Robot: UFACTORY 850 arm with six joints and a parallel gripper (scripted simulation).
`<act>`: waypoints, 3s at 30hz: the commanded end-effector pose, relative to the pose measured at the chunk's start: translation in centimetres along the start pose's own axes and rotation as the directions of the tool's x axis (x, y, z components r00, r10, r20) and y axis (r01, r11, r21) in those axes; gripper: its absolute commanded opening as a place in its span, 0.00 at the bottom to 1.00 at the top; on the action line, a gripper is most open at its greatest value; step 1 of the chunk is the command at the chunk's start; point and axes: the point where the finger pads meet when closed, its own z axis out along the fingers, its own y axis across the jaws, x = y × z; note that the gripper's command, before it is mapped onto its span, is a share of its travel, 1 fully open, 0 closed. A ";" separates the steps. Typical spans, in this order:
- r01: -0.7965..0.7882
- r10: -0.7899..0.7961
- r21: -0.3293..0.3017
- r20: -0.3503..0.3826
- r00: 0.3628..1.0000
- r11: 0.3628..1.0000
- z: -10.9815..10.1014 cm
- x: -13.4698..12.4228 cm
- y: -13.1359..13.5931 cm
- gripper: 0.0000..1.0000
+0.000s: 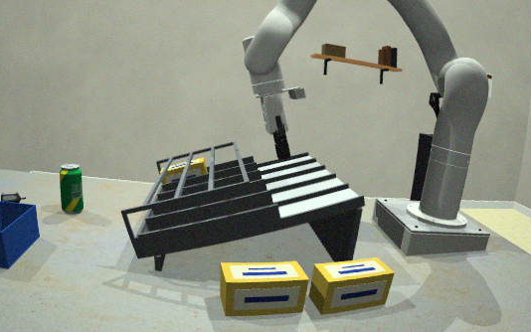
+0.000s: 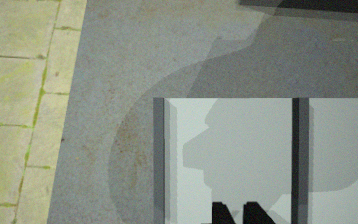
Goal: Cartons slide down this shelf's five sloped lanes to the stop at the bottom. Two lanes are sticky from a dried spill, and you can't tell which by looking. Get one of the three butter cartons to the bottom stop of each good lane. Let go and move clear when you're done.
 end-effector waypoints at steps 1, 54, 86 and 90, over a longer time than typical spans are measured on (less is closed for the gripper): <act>0.000 0.000 0.001 0.002 1.000 1.000 -0.1 -0.1 0.0 1.00; 0.000 0.000 0.001 0.002 1.000 1.000 -2.9 -0.1 0.0 1.00; -0.001 0.000 0.002 0.288 0.958 1.000 -12.2 2.8 0.0 0.90; -0.001 0.000 0.002 0.288 0.958 1.000 -12.2 2.8 0.0 0.90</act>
